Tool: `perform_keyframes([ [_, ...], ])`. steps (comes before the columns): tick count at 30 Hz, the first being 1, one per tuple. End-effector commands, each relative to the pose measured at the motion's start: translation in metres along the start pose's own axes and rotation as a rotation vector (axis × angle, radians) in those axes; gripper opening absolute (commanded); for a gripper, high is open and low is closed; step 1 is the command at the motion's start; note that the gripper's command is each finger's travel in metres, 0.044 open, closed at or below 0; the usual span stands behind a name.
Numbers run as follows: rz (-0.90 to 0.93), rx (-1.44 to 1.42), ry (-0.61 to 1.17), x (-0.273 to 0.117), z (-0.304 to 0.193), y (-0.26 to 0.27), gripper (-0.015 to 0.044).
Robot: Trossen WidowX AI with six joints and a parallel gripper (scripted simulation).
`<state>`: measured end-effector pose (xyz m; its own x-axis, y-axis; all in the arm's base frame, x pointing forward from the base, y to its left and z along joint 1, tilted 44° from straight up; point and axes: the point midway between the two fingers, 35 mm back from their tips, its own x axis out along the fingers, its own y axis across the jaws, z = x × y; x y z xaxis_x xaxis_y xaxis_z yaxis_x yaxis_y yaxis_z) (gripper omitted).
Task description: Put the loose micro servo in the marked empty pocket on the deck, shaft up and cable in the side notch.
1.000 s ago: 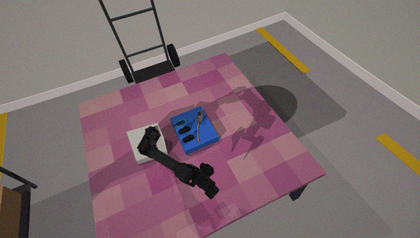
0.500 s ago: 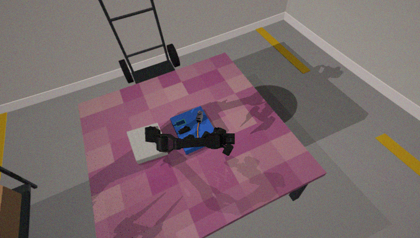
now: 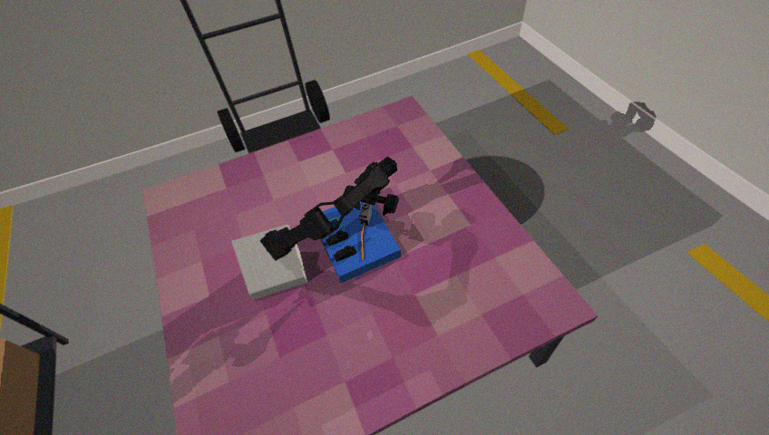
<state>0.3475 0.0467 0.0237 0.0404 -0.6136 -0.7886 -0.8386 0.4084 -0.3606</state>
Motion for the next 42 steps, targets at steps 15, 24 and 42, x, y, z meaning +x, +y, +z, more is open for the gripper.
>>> perform_keyframes([
  [15, -0.064, -0.053, 0.072, 0.03, 0.017, 0.041, 0.044],
  [24, -0.064, -0.053, 0.072, 0.04, 0.016, 0.04, 0.044],
  [42, -0.065, -0.053, 0.073, 0.05, 0.015, 0.039, 0.0177],
])
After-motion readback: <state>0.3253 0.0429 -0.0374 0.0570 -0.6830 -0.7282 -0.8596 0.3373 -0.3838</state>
